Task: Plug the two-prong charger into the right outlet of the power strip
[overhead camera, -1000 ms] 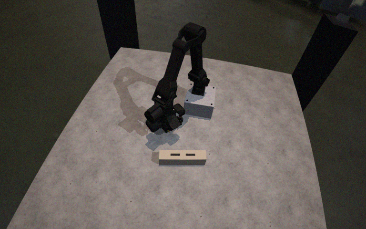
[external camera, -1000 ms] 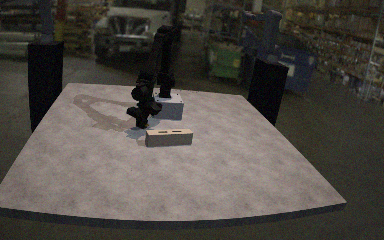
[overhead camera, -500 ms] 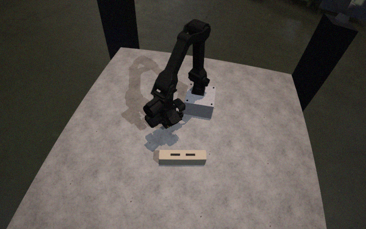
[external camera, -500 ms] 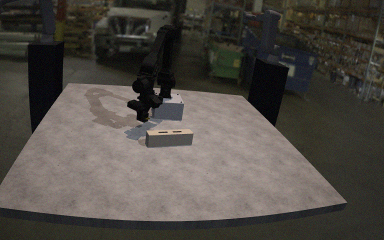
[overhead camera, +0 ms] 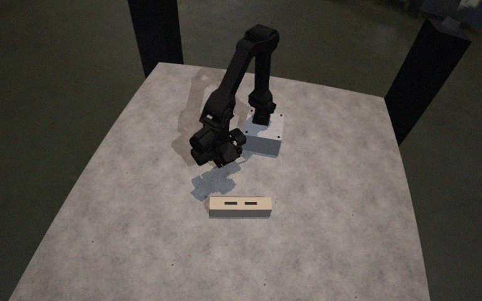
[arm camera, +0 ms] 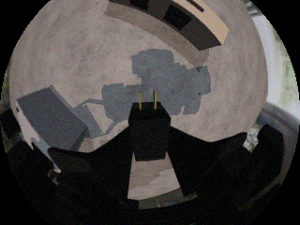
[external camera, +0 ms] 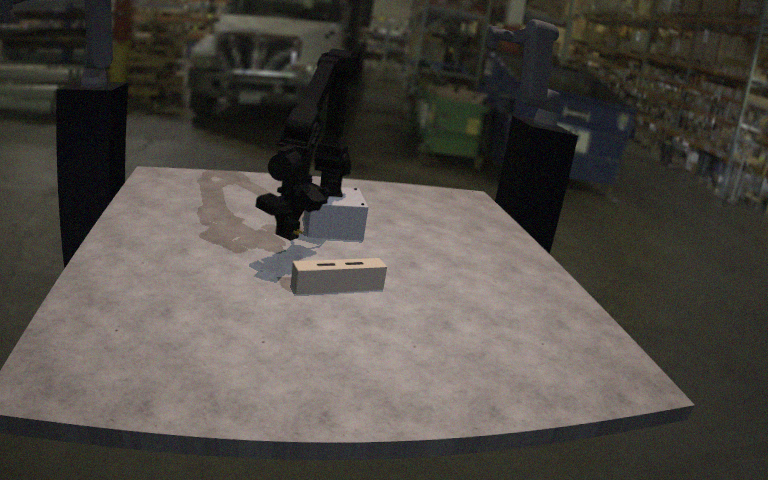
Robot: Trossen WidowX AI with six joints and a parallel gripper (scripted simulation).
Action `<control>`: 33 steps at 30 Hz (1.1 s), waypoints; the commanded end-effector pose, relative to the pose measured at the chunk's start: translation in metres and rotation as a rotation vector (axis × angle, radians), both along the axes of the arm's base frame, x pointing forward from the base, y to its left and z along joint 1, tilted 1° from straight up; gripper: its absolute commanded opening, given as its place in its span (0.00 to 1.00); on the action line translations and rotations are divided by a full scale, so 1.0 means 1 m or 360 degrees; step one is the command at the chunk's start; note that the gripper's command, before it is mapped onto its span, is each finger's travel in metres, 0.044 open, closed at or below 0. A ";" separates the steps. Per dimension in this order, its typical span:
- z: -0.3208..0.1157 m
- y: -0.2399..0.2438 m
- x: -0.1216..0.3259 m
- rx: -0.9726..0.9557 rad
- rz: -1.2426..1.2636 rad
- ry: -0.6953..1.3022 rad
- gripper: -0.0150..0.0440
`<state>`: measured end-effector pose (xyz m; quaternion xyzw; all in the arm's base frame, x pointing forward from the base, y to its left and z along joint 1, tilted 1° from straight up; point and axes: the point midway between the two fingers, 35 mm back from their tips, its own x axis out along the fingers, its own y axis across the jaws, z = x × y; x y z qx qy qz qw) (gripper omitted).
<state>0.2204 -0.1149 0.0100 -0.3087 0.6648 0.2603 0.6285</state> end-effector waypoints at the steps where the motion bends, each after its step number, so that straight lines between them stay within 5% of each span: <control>1: -0.003 0.004 0.003 0.0009 -0.0069 -0.0005 0.25; 33: -0.027 0.034 0.025 0.0029 -0.0618 -0.0025 0.25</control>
